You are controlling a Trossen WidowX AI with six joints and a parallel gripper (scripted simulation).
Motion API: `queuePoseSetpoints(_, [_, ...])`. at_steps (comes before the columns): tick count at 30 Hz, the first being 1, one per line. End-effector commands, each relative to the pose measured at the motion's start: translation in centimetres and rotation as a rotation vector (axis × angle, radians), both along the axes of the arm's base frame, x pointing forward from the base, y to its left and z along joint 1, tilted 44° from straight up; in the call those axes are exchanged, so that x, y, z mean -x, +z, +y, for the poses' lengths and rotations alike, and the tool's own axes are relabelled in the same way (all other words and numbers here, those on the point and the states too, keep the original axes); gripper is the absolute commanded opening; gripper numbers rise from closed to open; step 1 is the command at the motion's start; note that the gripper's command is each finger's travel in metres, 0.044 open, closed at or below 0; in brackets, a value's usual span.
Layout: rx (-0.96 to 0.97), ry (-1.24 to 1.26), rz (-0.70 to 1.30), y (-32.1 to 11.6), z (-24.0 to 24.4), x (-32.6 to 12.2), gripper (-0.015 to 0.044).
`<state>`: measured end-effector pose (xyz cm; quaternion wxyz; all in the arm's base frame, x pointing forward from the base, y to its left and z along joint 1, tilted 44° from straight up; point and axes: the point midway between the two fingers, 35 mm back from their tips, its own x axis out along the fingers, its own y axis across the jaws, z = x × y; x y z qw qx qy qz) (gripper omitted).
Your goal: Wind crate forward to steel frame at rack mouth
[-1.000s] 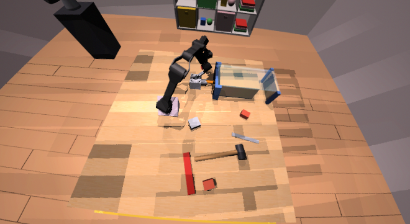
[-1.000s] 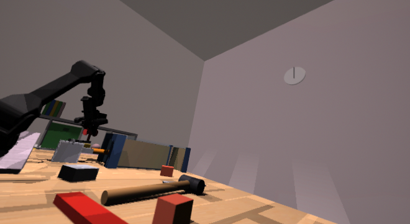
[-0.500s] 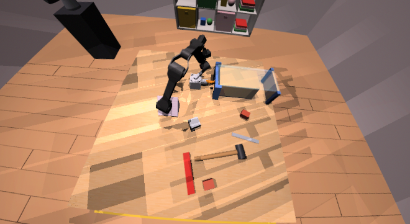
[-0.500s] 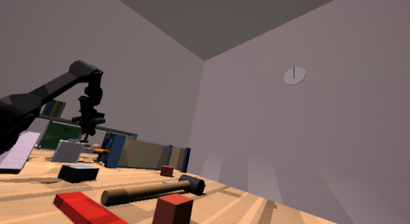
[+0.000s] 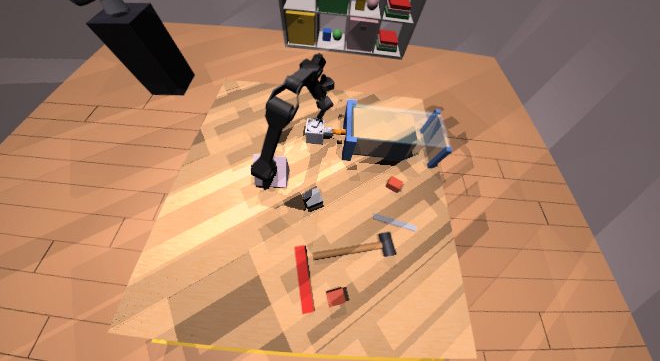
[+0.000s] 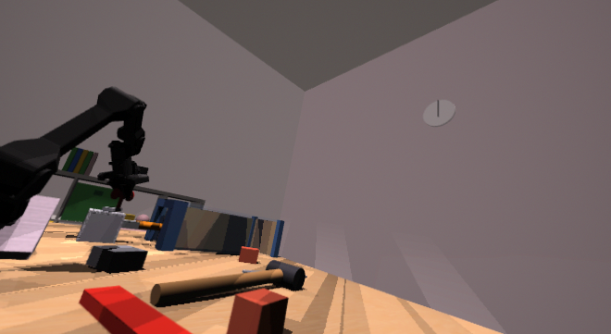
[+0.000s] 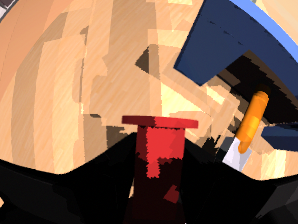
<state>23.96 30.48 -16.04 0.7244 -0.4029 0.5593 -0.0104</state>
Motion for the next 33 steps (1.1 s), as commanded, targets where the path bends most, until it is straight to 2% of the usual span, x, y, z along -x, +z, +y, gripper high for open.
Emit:
queuePoseSetpoints(1, [0.005, 0.006, 0.036, -0.7, 0.1, 1.8, 0.0000])
queuePoseSetpoints(33, [0.004, 0.006, 0.039, -0.6, 0.3, 5.5, 0.0000])
